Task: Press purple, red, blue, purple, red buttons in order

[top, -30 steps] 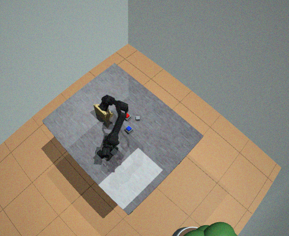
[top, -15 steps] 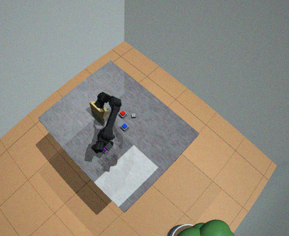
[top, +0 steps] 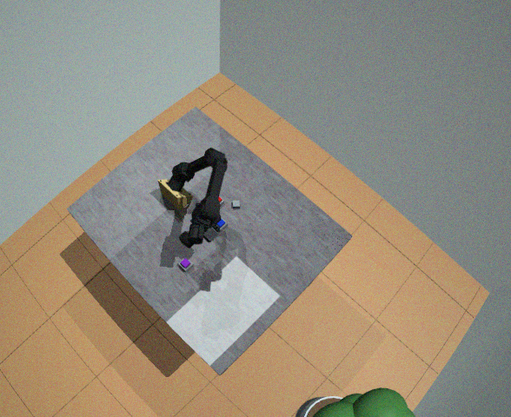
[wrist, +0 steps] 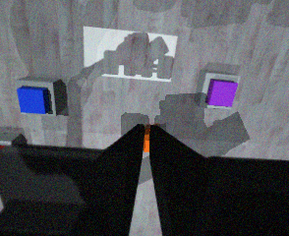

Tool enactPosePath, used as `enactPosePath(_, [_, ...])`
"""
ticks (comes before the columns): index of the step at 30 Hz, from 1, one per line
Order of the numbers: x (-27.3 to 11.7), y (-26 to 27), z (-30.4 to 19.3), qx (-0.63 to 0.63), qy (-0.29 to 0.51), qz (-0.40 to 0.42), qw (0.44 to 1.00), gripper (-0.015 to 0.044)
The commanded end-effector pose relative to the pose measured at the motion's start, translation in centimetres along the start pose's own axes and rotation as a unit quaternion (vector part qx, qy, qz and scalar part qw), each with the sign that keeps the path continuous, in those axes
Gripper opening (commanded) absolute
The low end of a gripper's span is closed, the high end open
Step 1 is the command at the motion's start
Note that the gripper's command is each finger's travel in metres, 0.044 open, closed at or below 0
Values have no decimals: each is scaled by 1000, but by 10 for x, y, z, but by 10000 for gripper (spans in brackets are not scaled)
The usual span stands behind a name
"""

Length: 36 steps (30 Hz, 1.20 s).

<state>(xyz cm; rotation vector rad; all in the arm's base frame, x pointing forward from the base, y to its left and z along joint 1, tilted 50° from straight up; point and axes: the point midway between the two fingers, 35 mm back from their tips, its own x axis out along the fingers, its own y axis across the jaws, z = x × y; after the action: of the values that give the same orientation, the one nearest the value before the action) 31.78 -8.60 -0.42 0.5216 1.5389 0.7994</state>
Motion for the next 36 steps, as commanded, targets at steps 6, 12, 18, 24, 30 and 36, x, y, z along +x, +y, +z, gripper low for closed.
enactPosePath(6, [-3,115,-39,5,2,5,1000,20])
enactPosePath(12, [11,178,-83,6,4,9,1000,20])
enactPosePath(18, [28,212,-122,6,5,12,1000,20])
enactPosePath(24, [37,212,-121,6,5,11,1000,20])
enactPosePath(30, [90,214,-122,5,4,13,1000,20])
enactPosePath(36, [94,214,-122,5,4,13,1000,20])
